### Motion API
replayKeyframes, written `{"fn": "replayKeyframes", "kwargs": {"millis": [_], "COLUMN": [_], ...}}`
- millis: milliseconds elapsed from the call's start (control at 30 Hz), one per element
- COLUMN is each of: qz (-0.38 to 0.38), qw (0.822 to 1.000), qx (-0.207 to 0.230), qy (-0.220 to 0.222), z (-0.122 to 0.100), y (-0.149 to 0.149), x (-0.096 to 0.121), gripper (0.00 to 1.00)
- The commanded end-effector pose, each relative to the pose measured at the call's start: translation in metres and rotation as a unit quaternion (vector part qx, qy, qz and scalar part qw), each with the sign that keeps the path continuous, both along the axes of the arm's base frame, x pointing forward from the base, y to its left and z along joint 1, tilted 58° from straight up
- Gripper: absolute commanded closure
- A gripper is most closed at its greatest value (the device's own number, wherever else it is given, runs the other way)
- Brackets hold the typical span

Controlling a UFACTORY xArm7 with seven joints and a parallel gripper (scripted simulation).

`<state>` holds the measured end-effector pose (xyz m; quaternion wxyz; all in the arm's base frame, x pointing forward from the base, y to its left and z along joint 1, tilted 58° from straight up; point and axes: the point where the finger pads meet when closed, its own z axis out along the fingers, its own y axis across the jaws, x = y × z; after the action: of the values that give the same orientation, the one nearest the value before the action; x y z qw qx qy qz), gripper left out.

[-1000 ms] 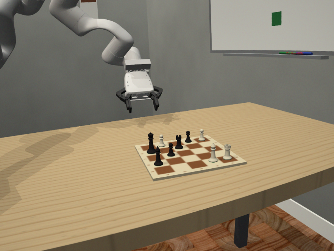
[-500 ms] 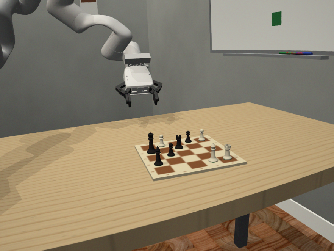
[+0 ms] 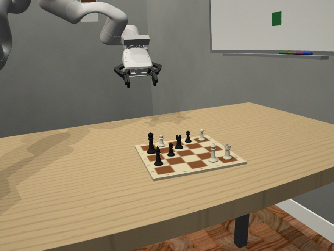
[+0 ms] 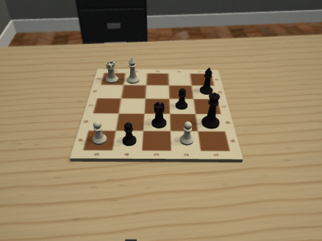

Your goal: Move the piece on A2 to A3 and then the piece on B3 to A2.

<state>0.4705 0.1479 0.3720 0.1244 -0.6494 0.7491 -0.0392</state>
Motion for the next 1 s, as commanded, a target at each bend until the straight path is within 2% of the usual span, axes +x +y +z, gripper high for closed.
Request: {"fn": "replayKeyframes", "kwargs": {"millis": [0,67,133,167,200,267,300,467,500,567,600,700,733,767,867,900,967], "qz": [-0.002,-0.017,-0.064,-0.064,-0.101,-0.101,-0.147,-0.147,-0.202,-0.202,-0.253,-0.261,-0.308,-0.322,-0.324,-0.379,-0.387], "qw": [1.0,1.0,0.996,0.996,0.99,0.99,0.979,0.979,0.961,0.961,0.939,0.934,0.908,0.9,0.898,0.859,0.852], "qx": [0.001,0.012,0.047,0.047,0.074,0.074,0.106,0.106,0.142,0.142,0.175,0.181,0.21,0.219,0.221,0.254,0.26], "qy": [-0.001,0.009,0.039,0.039,0.063,0.063,0.092,0.092,0.125,0.125,0.156,0.162,0.189,0.197,0.199,0.231,0.236], "z": [0.001,-0.005,-0.022,-0.022,-0.035,-0.035,-0.05,-0.05,-0.066,-0.066,-0.083,-0.083,-0.1,-0.1,-0.1,-0.115,-0.115], "y": [-0.002,-0.004,-0.012,-0.012,-0.018,-0.018,-0.026,-0.026,-0.034,-0.034,-0.043,-0.043,-0.053,-0.053,-0.053,-0.063,-0.063], "x": [0.001,0.001,0.002,0.002,0.003,0.003,0.004,0.004,0.004,0.004,0.005,0.005,0.005,0.005,0.005,0.006,0.006], "gripper": [0.0,0.0,0.0,0.0,0.0,0.0,0.0,0.0,0.0,0.0,0.0,0.0,0.0,0.0,0.0,0.0,0.0]}}
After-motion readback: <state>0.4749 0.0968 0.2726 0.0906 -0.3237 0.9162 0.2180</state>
